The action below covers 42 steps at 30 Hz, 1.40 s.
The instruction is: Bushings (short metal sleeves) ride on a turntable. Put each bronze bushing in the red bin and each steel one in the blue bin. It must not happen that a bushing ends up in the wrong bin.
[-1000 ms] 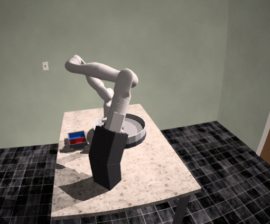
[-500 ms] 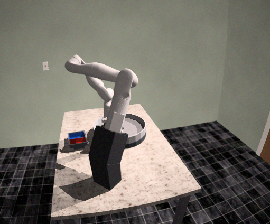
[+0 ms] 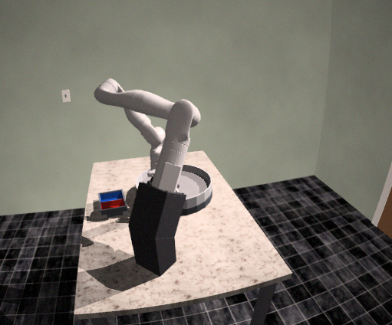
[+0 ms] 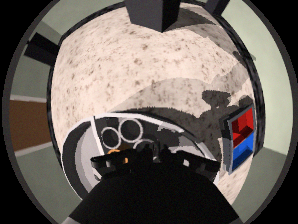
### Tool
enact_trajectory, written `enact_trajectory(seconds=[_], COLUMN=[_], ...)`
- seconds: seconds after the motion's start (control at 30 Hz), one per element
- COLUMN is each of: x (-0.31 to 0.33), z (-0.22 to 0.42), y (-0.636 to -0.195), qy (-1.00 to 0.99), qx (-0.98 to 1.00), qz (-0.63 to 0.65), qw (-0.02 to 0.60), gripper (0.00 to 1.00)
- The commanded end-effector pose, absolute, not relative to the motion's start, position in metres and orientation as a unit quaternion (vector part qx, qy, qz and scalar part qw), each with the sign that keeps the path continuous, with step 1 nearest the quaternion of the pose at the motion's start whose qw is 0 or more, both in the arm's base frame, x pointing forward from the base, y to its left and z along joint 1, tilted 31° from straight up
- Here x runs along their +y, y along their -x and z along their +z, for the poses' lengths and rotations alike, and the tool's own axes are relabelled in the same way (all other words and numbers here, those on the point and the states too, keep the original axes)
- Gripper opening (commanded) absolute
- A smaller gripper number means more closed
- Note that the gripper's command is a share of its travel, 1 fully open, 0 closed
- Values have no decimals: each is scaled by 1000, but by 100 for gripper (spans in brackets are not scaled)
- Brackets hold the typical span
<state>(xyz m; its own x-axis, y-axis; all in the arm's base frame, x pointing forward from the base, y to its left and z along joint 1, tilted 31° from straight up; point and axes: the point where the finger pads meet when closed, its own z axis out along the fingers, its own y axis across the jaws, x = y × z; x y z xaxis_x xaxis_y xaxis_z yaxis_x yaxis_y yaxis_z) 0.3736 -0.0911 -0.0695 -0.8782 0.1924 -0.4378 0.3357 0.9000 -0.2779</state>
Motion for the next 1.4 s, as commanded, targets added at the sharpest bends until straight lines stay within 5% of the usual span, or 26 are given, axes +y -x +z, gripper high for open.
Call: enact_trajectory(seconds=[0.0,1.37], x=[-90,-86], z=[-68,-59], y=[-373,-370], qy=[-139,-139], qx=[953,953], qz=[-175,-175], qw=[204,204], gripper=[0,0])
